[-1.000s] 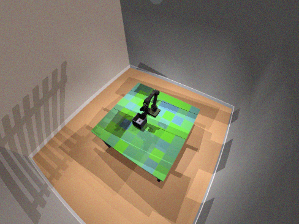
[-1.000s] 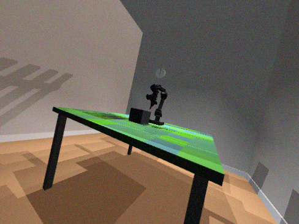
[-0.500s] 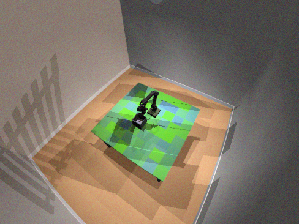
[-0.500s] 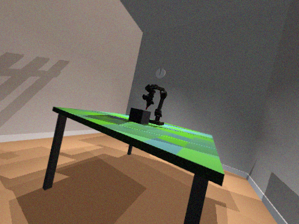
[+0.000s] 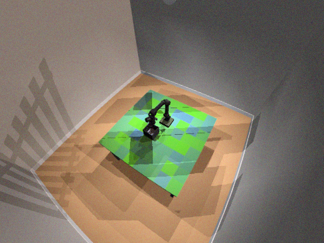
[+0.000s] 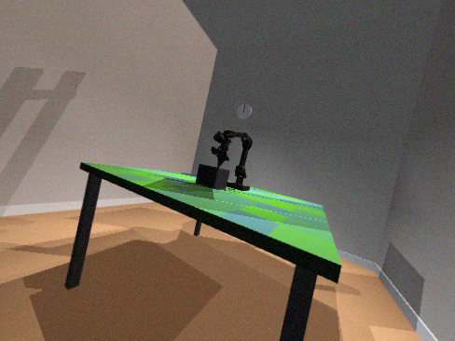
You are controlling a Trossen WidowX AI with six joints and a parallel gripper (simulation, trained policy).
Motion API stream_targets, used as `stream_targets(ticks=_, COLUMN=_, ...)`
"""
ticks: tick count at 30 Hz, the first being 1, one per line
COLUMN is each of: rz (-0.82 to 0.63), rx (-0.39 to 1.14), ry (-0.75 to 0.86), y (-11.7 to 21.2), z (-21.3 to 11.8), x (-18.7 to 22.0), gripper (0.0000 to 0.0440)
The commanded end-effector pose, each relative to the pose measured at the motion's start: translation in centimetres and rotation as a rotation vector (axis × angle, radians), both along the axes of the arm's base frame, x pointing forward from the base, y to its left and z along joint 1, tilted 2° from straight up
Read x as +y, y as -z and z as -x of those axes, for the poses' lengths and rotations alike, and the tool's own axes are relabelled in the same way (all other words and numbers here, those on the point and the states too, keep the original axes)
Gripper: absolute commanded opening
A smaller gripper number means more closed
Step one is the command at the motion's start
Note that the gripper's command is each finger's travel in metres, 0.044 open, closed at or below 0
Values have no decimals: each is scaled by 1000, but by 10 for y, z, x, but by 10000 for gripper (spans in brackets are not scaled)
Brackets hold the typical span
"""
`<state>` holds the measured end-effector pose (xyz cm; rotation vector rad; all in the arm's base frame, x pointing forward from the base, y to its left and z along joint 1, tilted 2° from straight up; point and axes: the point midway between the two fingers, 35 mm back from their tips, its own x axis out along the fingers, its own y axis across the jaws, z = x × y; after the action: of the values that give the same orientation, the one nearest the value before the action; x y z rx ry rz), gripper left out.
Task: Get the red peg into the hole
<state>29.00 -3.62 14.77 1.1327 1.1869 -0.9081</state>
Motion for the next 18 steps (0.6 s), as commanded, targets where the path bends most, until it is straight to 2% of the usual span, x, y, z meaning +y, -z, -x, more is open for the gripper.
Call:
stream_targets(ticks=1, rz=-10, rx=18, ry=-9, y=11, z=-3, x=-3, gripper=0)
stream_targets(ticks=18, rz=-45, rx=39, ry=-57, y=54, z=-20, x=-9, gripper=0)
